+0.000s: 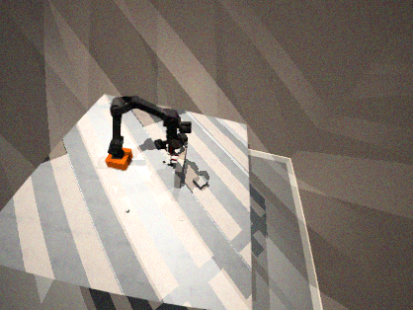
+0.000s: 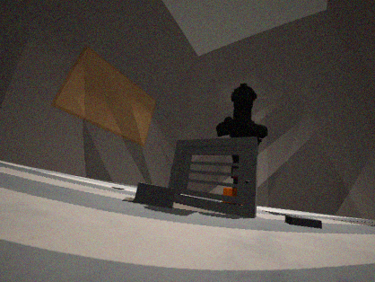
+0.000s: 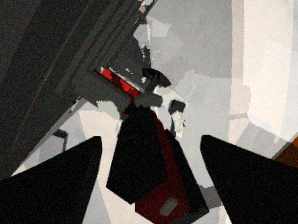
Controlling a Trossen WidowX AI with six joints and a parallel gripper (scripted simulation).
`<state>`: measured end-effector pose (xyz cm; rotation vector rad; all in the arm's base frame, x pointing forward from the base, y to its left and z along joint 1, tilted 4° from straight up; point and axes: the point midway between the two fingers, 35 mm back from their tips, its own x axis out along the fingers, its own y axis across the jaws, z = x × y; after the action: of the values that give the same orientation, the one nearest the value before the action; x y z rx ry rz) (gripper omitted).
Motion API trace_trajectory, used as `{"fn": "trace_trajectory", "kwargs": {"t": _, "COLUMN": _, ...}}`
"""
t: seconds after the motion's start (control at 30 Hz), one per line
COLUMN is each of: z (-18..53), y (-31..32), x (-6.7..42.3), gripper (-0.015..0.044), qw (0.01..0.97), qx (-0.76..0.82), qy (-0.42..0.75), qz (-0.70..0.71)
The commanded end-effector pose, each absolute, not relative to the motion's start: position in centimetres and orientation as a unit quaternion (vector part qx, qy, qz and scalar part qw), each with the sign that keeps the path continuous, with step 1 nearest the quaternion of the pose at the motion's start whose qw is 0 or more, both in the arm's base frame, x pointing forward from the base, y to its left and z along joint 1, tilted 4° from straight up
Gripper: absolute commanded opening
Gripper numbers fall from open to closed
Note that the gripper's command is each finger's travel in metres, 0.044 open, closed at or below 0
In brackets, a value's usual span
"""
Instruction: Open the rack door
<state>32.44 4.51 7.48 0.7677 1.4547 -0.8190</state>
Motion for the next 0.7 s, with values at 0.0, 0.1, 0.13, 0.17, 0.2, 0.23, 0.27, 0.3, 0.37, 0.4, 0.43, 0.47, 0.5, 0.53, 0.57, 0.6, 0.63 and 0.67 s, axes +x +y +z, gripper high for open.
{"fn": "trace_trajectory", "kwargs": {"t": 0.0, "z": 7.43, "y": 4.47, "x": 32.45, "gripper": 0.0299, "qw": 0.573, "qx": 0.387, "qy": 0.592, "qz": -0.413}}
{"fn": "trace_trajectory", "kwargs": {"t": 0.1, "z": 7.43, "y": 4.47, "x": 32.45, "gripper": 0.0299, "qw": 0.543, "qx": 0.429, "qy": 0.560, "qz": -0.456}}
{"fn": "trace_trajectory", "kwargs": {"t": 0.13, "z": 7.43, "y": 4.47, "x": 32.45, "gripper": 0.0299, "qw": 0.532, "qx": 0.442, "qy": 0.549, "qz": -0.469}}
{"fn": "trace_trajectory", "kwargs": {"t": 0.17, "z": 7.43, "y": 4.47, "x": 32.45, "gripper": 0.0299, "qw": 0.521, "qx": 0.455, "qy": 0.537, "qz": -0.483}}
{"fn": "trace_trajectory", "kwargs": {"t": 0.2, "z": 7.43, "y": 4.47, "x": 32.45, "gripper": 0.0299, "qw": 0.510, "qx": 0.468, "qy": 0.525, "qz": -0.496}}
{"fn": "trace_trajectory", "kwargs": {"t": 0.23, "z": 7.43, "y": 4.47, "x": 32.45, "gripper": 0.0299, "qw": 0.498, "qx": 0.480, "qy": 0.512, "qz": -0.509}}
{"fn": "trace_trajectory", "kwargs": {"t": 0.27, "z": 7.43, "y": 4.47, "x": 32.45, "gripper": 0.0299, "qw": 0.486, "qx": 0.492, "qy": 0.500, "qz": -0.521}}
{"fn": "trace_trajectory", "kwargs": {"t": 0.3, "z": 7.43, "y": 4.47, "x": 32.45, "gripper": 0.0299, "qw": 0.473, "qx": 0.504, "qy": 0.487, "qz": -0.534}}
{"fn": "trace_trajectory", "kwargs": {"t": 0.37, "z": 7.43, "y": 4.47, "x": 32.45, "gripper": 0.0299, "qw": 0.448, "qx": 0.527, "qy": 0.459, "qz": -0.557}}
{"fn": "trace_trajectory", "kwargs": {"t": 0.4, "z": 7.43, "y": 4.47, "x": 32.45, "gripper": 0.0299, "qw": 0.437, "qx": 0.536, "qy": 0.448, "qz": -0.566}}
{"fn": "trace_trajectory", "kwargs": {"t": 0.43, "z": 7.43, "y": 4.47, "x": 32.45, "gripper": 0.0299, "qw": 0.430, "qx": 0.542, "qy": 0.441, "qz": -0.572}}
{"fn": "trace_trajectory", "kwargs": {"t": 0.47, "z": 7.43, "y": 4.47, "x": 32.45, "gripper": 0.0299, "qw": 0.428, "qx": 0.543, "qy": 0.439, "qz": -0.574}}
{"fn": "trace_trajectory", "kwargs": {"t": 0.5, "z": 7.43, "y": 4.47, "x": 32.45, "gripper": 0.0299, "qw": 0.428, "qx": 0.543, "qy": 0.439, "qz": -0.574}}
{"fn": "trace_trajectory", "kwargs": {"t": 0.53, "z": 7.43, "y": 4.47, "x": 32.45, "gripper": 0.0299, "qw": 0.428, "qx": 0.543, "qy": 0.439, "qz": -0.574}}
{"fn": "trace_trajectory", "kwargs": {"t": 0.57, "z": 7.43, "y": 4.47, "x": 32.45, "gripper": 0.0299, "qw": 0.428, "qx": 0.543, "qy": 0.439, "qz": -0.574}}
{"fn": "trace_trajectory", "kwargs": {"t": 0.6, "z": 7.43, "y": 4.47, "x": 32.45, "gripper": 0.0299, "qw": 0.428, "qx": 0.543, "qy": 0.439, "qz": -0.574}}
{"fn": "trace_trajectory", "kwargs": {"t": 0.63, "z": 7.43, "y": 4.47, "x": 32.45, "gripper": 0.0273, "qw": 0.428, "qx": 0.543, "qy": 0.439, "qz": -0.574}}
{"fn": "trace_trajectory", "kwargs": {"t": 0.67, "z": 7.43, "y": 4.47, "x": 32.45, "gripper": 0.0246, "qw": 0.428, "qx": 0.543, "qy": 0.439, "qz": -0.574}}
